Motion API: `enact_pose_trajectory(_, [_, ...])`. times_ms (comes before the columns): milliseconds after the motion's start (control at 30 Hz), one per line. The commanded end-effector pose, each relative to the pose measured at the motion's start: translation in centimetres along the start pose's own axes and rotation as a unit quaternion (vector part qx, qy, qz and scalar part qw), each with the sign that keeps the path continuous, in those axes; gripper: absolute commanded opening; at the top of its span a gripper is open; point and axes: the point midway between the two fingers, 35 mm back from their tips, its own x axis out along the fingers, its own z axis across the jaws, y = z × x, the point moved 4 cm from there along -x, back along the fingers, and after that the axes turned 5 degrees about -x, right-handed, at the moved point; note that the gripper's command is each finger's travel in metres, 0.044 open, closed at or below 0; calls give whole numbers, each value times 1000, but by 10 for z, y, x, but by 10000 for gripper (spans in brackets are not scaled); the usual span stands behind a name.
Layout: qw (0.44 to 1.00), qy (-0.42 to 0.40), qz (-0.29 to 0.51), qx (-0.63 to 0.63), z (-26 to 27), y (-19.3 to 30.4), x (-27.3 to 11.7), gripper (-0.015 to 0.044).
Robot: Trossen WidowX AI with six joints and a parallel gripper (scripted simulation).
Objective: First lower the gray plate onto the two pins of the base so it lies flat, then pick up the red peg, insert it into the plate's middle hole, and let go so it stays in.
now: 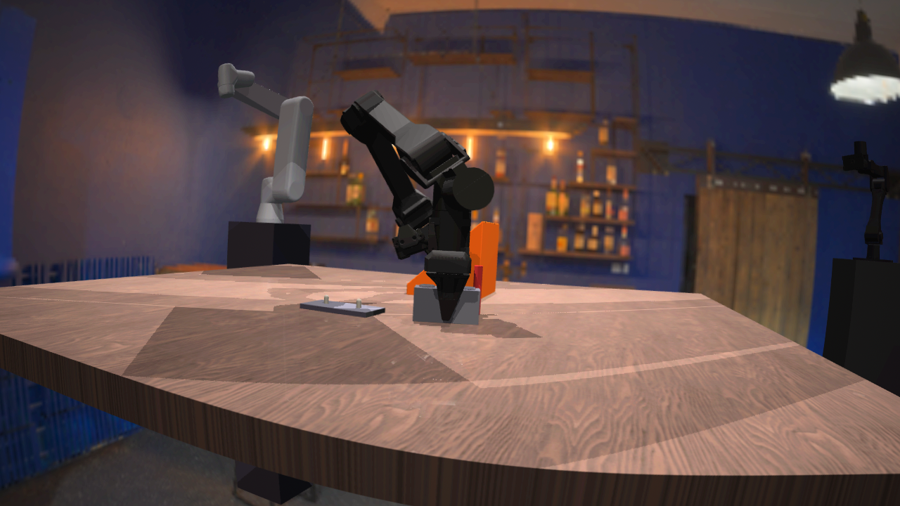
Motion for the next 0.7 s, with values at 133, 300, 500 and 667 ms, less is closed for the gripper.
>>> enact_pose_trajectory(133, [1000,-1,-2,-2,0,0,0,105])
enact_pose_trajectory(300, [1000,-1,-2,-2,0,0,0,72])
enact_pose_trajectory(500, [1000,-1,-2,-2,0,0,0,32])
enact_pose_trajectory(667, [1000,-1,-2,-3,0,0,0,0])
